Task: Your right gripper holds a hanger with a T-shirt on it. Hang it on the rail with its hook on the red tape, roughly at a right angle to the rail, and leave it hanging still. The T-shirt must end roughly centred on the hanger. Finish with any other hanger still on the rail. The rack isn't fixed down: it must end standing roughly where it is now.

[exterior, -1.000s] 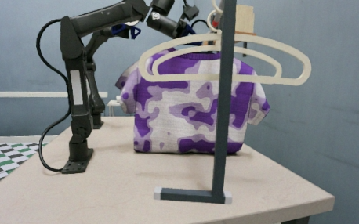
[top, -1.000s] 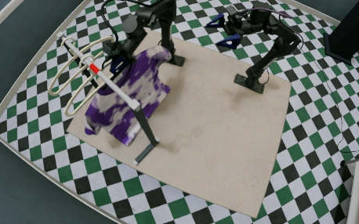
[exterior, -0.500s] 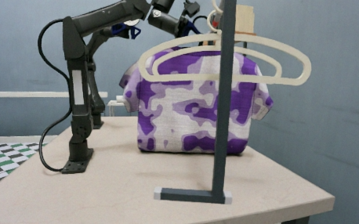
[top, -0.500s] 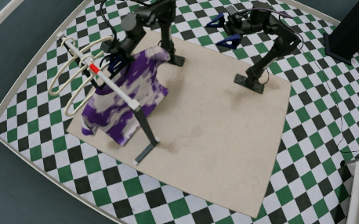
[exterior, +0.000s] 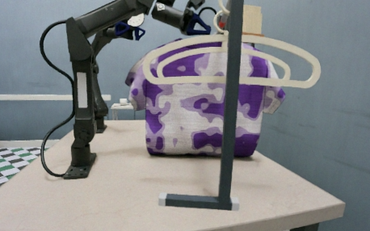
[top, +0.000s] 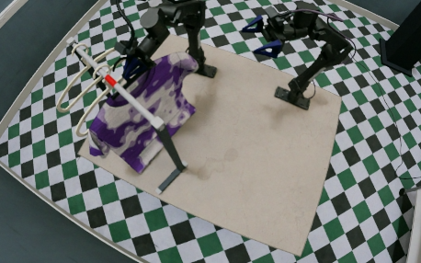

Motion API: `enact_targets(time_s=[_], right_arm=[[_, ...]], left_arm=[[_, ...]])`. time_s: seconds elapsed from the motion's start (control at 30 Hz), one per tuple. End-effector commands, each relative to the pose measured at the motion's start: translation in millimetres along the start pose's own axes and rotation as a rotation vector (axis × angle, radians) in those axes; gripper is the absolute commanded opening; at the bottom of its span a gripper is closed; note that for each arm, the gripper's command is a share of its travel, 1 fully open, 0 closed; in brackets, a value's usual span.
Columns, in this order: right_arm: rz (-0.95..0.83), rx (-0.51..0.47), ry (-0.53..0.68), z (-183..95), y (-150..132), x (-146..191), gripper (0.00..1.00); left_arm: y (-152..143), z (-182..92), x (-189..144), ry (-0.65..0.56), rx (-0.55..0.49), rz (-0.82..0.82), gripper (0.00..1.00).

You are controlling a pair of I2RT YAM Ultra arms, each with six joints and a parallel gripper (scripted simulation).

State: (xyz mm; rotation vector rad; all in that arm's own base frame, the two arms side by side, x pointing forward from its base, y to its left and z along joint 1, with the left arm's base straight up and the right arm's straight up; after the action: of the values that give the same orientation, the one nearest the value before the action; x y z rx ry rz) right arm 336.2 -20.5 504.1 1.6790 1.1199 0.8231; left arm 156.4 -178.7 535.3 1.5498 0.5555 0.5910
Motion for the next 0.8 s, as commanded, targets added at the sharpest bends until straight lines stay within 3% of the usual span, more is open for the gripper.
enact_targets(time_s=[0.0,0.43,0.77], right_arm=[[0.015,-0.069,0.006,-5,17,0,0.0],[0.005,-0.041,0.01,36,28,0,0.0],[0.017,-0.06,0.0,40,32,0,0.0]], left_arm=[[12,-7,-1,0.002,-0.035,-0.008,1.0],[12,-7,-1,0.002,-0.035,-0.008,1.0],[12,-7,-1,0.002,-0.035,-0.008,1.0]])
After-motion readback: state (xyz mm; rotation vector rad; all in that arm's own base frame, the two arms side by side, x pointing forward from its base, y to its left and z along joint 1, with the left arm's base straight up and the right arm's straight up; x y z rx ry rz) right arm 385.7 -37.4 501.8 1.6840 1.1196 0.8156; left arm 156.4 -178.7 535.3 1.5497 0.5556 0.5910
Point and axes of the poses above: on each arm, the point where the finger pads meet when closed, its own z axis out along the fingers, its own x axis across the jaws, y = z × x, the point moved 10 cm from there along -z, back along the fingers, and after that the axes turned 2 degrees about z, right-handed, at the moved point
